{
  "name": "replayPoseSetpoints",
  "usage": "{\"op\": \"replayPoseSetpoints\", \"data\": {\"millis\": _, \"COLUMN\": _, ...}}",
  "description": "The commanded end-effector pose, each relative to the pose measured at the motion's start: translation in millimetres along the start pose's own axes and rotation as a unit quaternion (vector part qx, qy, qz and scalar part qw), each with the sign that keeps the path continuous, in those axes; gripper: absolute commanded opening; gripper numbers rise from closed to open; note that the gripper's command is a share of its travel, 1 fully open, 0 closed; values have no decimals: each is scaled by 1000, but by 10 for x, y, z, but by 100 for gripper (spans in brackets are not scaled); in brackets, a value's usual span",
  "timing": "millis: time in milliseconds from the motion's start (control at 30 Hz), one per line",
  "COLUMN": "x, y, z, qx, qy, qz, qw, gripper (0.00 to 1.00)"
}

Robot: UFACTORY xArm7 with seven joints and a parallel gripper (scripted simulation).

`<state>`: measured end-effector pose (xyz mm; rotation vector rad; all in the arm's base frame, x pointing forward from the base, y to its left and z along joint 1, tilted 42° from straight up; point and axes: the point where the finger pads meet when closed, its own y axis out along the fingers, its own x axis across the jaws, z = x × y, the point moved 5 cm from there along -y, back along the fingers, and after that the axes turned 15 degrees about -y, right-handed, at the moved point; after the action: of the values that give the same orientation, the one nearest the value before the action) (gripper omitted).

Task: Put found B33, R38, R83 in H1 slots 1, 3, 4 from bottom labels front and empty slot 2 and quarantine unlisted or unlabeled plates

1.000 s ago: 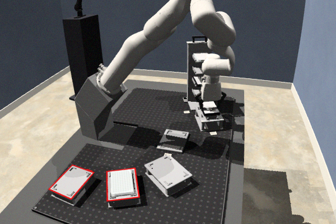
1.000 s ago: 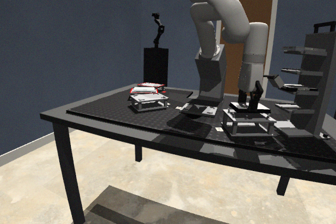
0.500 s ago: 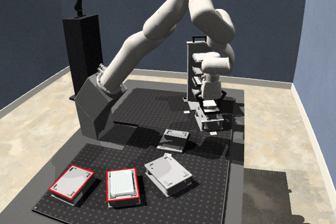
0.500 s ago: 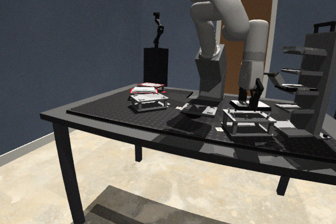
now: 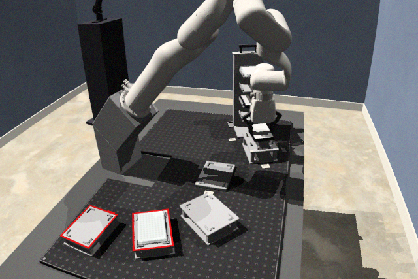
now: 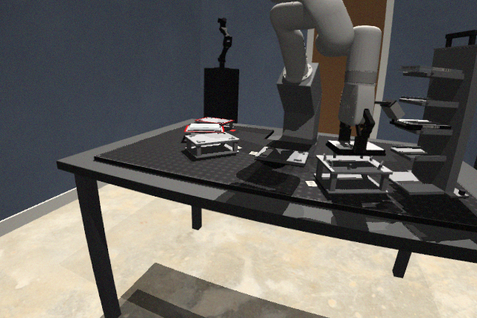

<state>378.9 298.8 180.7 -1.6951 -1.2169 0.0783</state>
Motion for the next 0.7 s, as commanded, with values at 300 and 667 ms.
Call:
{"op": "replayPoseSetpoints", "data": {"millis": 300, "x": 11, "y": -87, "z": 4, "qx": 0, "qy": 0, "qz": -1, "qw": 1000, "gripper": 0}}
{"op": "replayPoseSetpoints", "data": {"millis": 667, "x": 11, "y": -147, "z": 4, "qx": 0, "qy": 0, "qz": -1, "qw": 1000, "gripper": 0}}
